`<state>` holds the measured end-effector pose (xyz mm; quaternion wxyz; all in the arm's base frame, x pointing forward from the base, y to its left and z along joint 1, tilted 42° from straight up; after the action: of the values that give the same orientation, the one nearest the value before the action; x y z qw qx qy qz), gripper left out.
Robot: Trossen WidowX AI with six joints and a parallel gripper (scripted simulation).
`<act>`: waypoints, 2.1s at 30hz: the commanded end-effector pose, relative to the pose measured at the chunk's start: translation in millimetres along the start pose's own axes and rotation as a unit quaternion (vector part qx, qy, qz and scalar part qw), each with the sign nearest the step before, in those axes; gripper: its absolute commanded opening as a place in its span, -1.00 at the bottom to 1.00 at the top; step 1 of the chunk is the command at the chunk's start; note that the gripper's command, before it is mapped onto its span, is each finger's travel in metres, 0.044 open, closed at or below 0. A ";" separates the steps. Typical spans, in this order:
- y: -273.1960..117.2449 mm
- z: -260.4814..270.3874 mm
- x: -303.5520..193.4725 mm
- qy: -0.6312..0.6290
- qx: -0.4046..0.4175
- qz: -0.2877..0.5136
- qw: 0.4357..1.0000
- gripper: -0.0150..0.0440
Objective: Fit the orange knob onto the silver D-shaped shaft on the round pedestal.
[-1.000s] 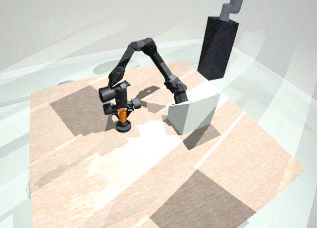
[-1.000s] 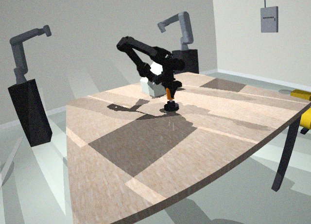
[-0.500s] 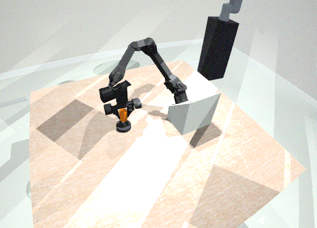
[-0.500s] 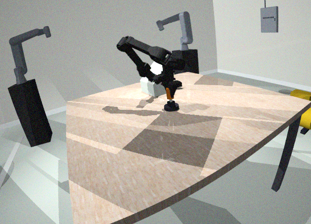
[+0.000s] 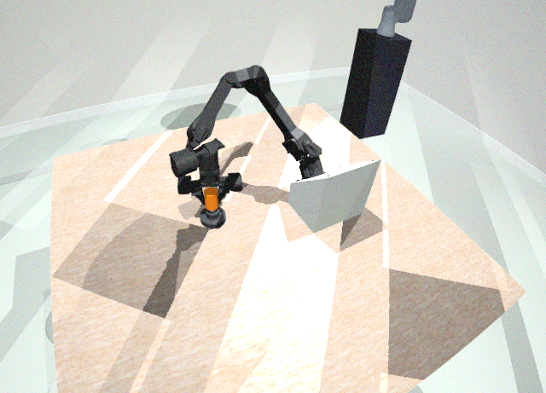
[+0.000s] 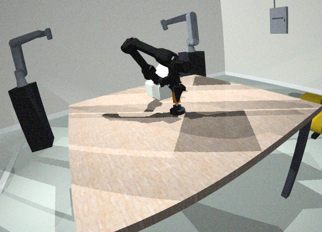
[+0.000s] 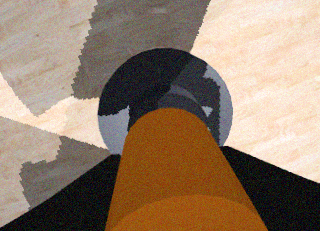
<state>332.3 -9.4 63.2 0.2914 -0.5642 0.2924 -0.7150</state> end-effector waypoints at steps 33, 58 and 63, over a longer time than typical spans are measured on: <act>7.1 -1.0 -0.8 -0.001 0.000 0.001 1.000 -0.49; 17.3 -1.9 -0.3 0.002 0.000 0.001 1.000 -0.05; 17.3 -1.9 -0.3 0.002 0.000 0.001 1.000 0.40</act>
<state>332.0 -20.9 49.5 0.2909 -0.5632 0.2934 -0.7156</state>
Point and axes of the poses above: the point midway between the two fingers, 35 mm back from their tips, its own y axis out along the fingers, its own z axis across the jaws, x = y × z, the point moved 3 cm from there along -y, back along the fingers, and after that the axes turned 5 degrees about -y, right-handed, at the moved point
